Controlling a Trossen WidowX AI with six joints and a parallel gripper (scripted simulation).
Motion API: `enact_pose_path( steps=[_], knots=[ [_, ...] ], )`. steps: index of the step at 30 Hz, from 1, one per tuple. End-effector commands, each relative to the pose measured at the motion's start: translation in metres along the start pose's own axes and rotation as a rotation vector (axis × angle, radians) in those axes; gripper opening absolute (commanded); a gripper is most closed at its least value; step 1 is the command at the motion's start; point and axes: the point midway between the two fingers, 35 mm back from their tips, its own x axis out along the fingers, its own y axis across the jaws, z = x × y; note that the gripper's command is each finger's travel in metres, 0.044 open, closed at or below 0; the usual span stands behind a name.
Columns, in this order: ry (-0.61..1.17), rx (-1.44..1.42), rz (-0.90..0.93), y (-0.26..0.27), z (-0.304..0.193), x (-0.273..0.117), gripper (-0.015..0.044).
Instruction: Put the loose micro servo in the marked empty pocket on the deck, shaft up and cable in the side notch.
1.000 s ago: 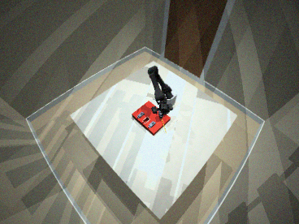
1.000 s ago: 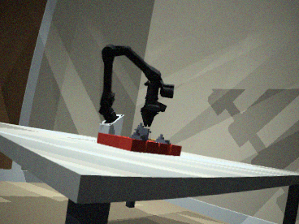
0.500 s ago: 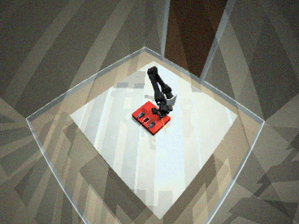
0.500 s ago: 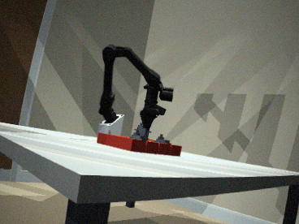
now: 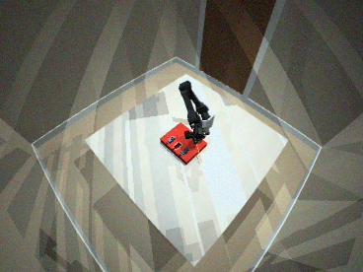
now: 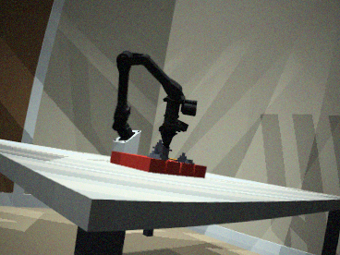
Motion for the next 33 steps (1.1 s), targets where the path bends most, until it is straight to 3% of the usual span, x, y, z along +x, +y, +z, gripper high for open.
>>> enact_pose_path(
  steps=[1,6,18,33],
  knots=[
    [0.001,-0.003,-0.002,0.0,0.0,-0.008,0.0],
    [0.002,-0.003,-0.001,0.003,-0.008,-0.028,0.0],
    [0.002,-0.003,-0.001,0.003,-0.013,-0.029,0.0],
    [0.0,-0.001,-0.002,-0.022,0.019,-0.029,0.0]
  ],
)
